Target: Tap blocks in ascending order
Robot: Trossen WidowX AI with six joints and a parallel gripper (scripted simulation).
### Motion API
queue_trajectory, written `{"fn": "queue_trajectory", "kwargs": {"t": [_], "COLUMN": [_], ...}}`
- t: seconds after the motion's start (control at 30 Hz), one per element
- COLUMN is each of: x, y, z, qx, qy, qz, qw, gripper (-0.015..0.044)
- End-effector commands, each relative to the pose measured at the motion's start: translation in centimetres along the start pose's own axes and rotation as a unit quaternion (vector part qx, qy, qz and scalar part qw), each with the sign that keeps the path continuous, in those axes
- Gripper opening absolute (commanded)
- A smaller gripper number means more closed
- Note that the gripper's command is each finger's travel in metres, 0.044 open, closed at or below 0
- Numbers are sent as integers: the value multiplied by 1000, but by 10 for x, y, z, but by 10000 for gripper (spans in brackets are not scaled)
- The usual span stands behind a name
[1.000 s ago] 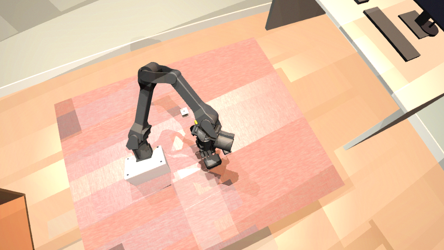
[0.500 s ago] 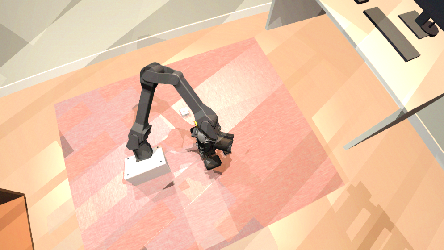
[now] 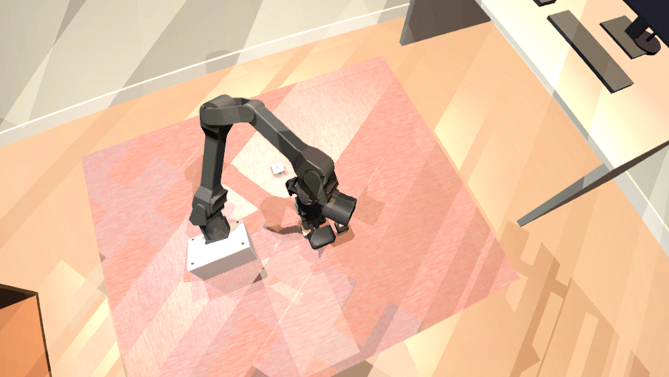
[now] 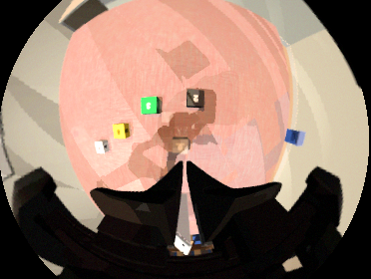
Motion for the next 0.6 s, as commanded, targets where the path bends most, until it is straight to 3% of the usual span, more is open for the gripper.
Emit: {"fn": "queue_trajectory", "kwargs": {"t": [0.0, 0.13, 0.4, 0.57], "x": [-2, 4, 42, 42], "y": [2, 13, 144, 151], "z": [29, 29, 28, 27], "qx": [-6, -7, -3, -2], "qy": [-2, -2, -2, -2], "qz": [3, 2, 2, 2], "qw": [1000, 1000, 1000, 1000], "gripper": [20, 20, 20, 20]}}
Point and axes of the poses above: the point midway between the two fingers, 35 mm back from their tips, its own z axis back along the fingers, its own y axis across the jaws, x = y × z, the point moved 7 cm from there along z, back along the fingers, and after that the axes turned 8 degrees about z, right-handed, at the moved point
